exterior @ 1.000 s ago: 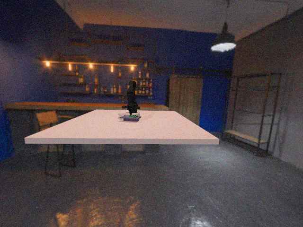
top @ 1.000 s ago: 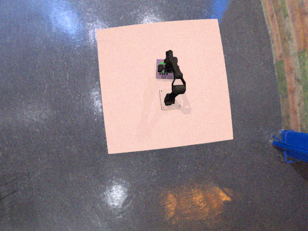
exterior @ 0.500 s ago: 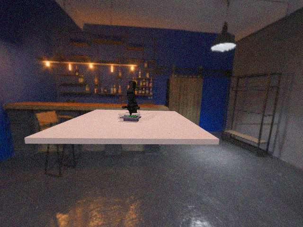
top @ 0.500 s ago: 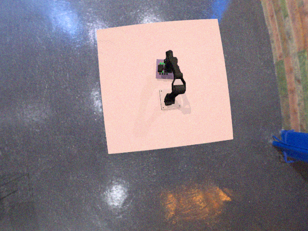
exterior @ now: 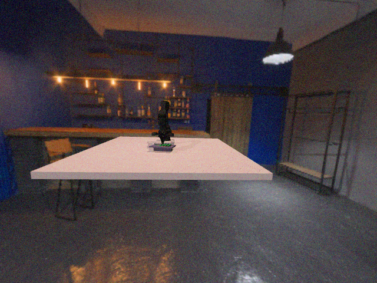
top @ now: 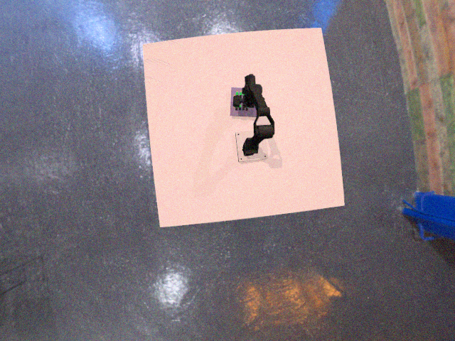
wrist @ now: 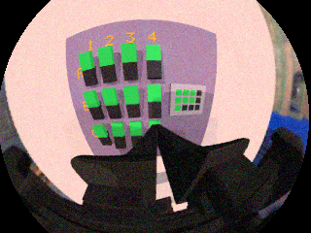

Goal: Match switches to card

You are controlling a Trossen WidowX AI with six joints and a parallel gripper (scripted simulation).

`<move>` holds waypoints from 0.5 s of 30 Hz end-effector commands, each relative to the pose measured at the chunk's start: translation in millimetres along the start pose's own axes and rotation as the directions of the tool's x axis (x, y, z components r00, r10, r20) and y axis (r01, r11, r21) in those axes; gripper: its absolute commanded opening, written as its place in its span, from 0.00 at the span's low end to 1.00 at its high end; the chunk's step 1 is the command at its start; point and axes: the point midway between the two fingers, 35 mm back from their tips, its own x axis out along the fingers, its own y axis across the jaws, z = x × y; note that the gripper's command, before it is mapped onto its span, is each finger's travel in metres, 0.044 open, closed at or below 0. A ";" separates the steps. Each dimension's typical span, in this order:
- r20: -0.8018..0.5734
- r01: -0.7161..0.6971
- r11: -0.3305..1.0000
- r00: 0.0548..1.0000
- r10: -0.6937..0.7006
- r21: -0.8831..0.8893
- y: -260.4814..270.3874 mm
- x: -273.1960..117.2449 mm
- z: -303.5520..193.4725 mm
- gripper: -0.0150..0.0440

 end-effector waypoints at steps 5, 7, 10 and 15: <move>0.022 -0.004 1.000 1.000 0.004 -0.004 0.4 -64.4 -2.5 0.25; 0.022 -0.004 1.000 1.000 0.004 -0.004 0.4 -64.4 -2.5 0.25; 0.022 -0.004 1.000 1.000 0.004 -0.004 1.7 -64.8 -1.1 0.25; 0.023 -0.006 1.000 1.000 0.006 -0.004 33.0 -72.2 26.8 0.25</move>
